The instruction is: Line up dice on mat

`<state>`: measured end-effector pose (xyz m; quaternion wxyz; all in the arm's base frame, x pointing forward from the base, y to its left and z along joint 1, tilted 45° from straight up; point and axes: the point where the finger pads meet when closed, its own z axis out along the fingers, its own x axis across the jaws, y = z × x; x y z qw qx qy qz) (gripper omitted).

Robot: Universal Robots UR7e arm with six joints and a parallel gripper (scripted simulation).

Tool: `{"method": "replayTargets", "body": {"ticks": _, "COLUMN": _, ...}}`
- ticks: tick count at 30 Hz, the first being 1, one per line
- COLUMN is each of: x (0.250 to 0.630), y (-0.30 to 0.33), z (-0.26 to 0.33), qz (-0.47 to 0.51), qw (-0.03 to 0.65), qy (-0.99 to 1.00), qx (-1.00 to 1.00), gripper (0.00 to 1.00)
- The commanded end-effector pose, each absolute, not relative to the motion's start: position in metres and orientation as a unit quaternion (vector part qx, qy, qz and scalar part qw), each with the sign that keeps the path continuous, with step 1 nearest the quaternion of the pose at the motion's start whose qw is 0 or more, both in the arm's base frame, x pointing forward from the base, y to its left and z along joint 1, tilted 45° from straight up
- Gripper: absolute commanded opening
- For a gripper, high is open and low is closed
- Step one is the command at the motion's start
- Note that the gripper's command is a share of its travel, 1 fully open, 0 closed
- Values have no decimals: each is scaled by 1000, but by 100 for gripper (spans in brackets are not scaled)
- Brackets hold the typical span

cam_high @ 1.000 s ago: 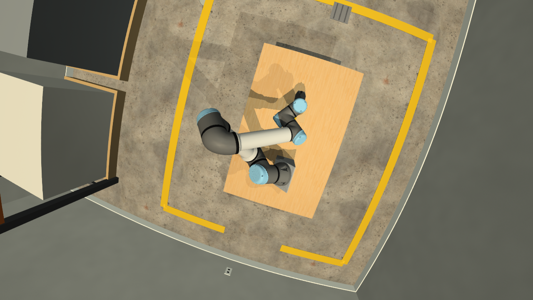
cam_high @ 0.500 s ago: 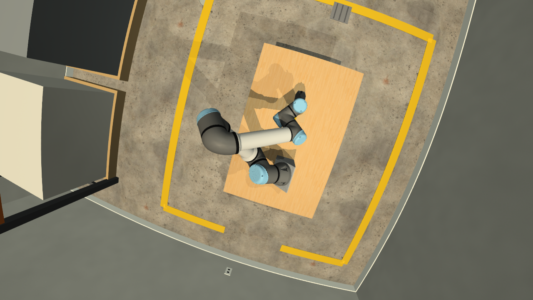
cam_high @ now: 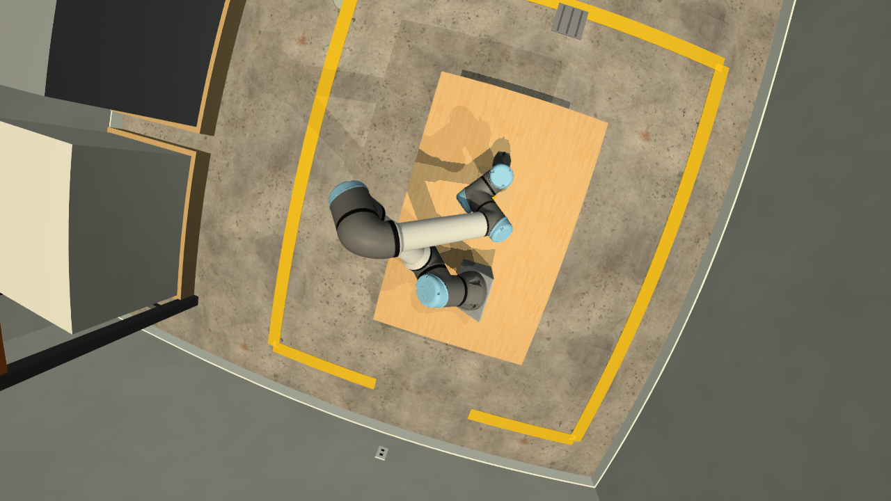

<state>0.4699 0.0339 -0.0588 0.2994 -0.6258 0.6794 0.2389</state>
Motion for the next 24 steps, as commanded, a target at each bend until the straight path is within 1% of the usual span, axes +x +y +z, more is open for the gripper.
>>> {"method": "replayTargets", "body": {"ticks": 1, "x": 470, "y": 35, "z": -60, "qz": 239, "qw": 300, "qy": 679, "qx": -626, "gripper": 49}}
{"method": "replayTargets", "body": {"ticks": 24, "x": 470, "y": 38, "z": -62, "qz": 239, "qw": 300, "qy": 679, "qx": -626, "gripper": 49}}
